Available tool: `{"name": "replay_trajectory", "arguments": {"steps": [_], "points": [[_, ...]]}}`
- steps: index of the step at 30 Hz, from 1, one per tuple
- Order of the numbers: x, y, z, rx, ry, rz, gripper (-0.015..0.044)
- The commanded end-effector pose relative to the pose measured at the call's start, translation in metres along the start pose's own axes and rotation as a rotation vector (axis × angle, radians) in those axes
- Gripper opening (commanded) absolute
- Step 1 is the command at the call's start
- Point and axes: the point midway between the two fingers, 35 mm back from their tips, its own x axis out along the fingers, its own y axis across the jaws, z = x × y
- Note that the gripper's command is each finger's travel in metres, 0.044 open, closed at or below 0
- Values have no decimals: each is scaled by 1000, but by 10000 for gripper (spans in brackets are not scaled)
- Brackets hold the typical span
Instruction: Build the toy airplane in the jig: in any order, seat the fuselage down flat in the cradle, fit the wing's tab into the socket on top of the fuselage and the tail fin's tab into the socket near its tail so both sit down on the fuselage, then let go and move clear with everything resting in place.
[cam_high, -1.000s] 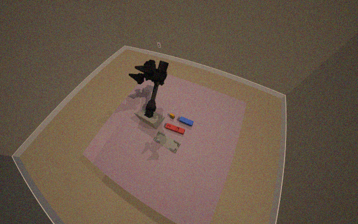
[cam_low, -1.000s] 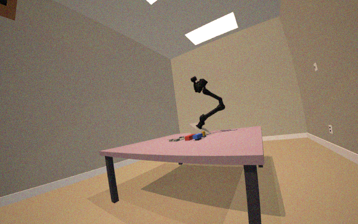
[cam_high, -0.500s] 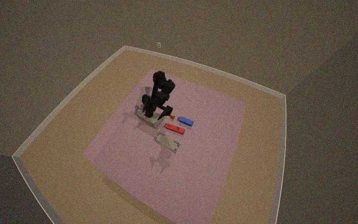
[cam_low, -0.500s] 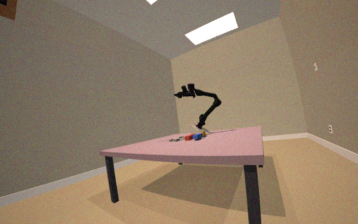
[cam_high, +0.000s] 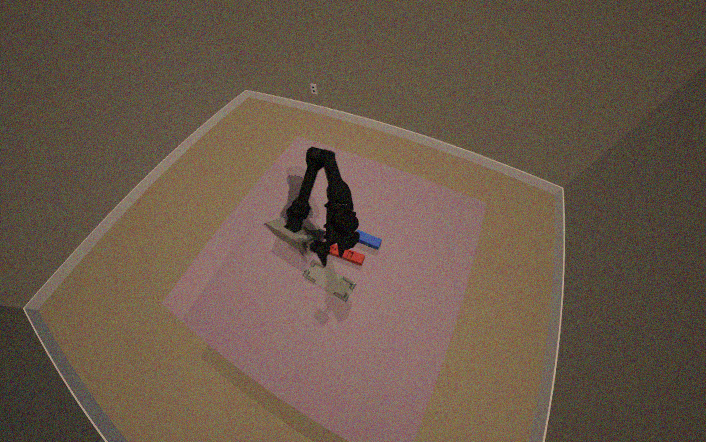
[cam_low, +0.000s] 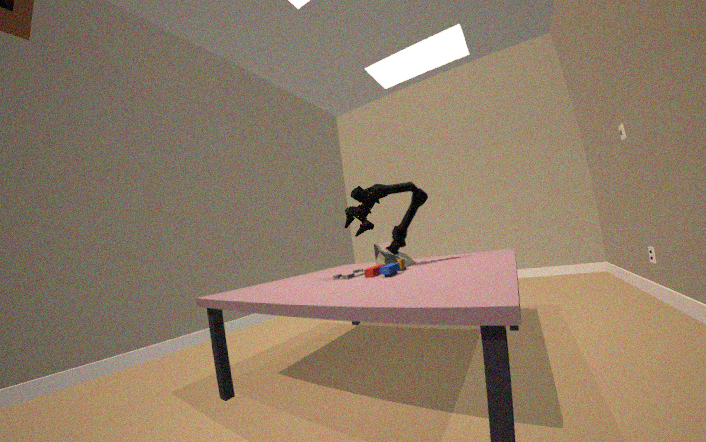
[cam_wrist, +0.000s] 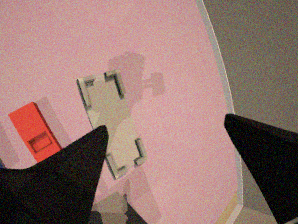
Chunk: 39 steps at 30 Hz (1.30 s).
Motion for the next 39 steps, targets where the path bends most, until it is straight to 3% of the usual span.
{"name": "replay_trajectory", "arguments": {"steps": [1, 5, 8, 16, 21, 39], "points": [[17, 57, -22, -155, 134, 295, 440], [20, 106, -43, -244, 226, 571, 440], [18, 122, -49, -262, 251, 666, 440], [20, 124, -50, -262, 251, 666, 440], [56, 152, -65, -262, 250, 668, 440], [76, 167, -72, -262, 250, 668, 440]]}}
